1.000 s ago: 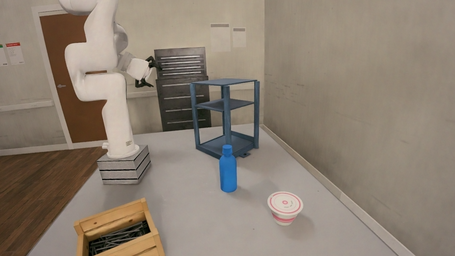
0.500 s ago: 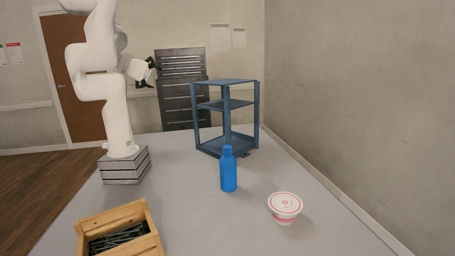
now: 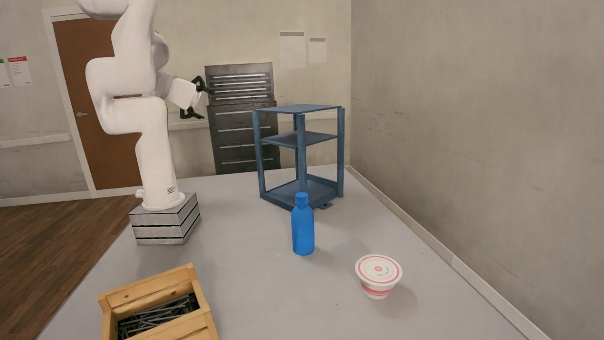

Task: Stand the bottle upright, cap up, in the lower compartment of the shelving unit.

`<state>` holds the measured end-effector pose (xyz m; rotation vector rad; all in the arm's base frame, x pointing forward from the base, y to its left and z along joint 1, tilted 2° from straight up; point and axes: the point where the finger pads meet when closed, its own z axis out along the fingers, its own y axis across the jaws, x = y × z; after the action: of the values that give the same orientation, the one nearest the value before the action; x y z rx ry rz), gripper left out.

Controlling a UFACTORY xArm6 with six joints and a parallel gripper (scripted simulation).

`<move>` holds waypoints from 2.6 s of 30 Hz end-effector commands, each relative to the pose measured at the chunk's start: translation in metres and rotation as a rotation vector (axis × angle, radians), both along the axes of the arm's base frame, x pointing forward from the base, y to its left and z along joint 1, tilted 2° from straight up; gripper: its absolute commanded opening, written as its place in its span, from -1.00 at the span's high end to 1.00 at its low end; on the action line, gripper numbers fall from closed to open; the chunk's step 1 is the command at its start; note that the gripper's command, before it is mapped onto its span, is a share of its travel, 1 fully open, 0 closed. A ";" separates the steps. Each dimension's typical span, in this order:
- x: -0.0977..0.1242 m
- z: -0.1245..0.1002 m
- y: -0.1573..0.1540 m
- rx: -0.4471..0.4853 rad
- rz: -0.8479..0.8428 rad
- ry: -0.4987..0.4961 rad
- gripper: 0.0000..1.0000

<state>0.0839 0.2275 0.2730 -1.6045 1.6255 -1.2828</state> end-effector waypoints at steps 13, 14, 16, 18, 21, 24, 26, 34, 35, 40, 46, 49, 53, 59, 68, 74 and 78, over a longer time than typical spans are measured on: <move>-0.003 -0.007 0.002 0.111 -0.014 0.007 -1.00; -0.003 -0.007 0.002 0.120 -0.015 0.008 -1.00; -0.003 -0.009 0.002 0.137 -0.018 0.010 -1.00; -0.004 -0.010 0.002 0.155 -0.021 0.011 -1.00; -0.005 -0.012 0.002 0.182 -0.025 0.014 -1.00; -0.005 -0.014 0.003 0.210 -0.030 0.016 -1.00; -0.006 -0.015 0.003 0.229 -0.034 0.019 -1.00; -0.008 -0.019 0.004 0.287 -0.045 0.026 -1.00; -0.008 -0.020 0.004 0.297 -0.047 0.027 -1.00; -0.010 -0.023 0.004 0.348 -0.058 0.034 -1.00; -0.010 -0.023 0.006 0.394 -0.117 0.053 -1.00; -0.011 -0.022 0.008 0.431 -0.169 0.068 -1.00; -0.011 -0.021 0.011 0.481 -0.241 0.088 -1.00; -0.011 -0.018 0.017 0.559 -0.355 0.115 -1.00; -0.010 -0.013 0.025 0.654 -0.494 0.143 -1.00; -0.008 -0.007 0.033 0.737 -0.619 0.163 -1.00; -0.007 -0.004 0.037 0.780 -0.683 0.172 -1.00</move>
<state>0.0762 0.2616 0.2662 -0.7583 2.4532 -0.6314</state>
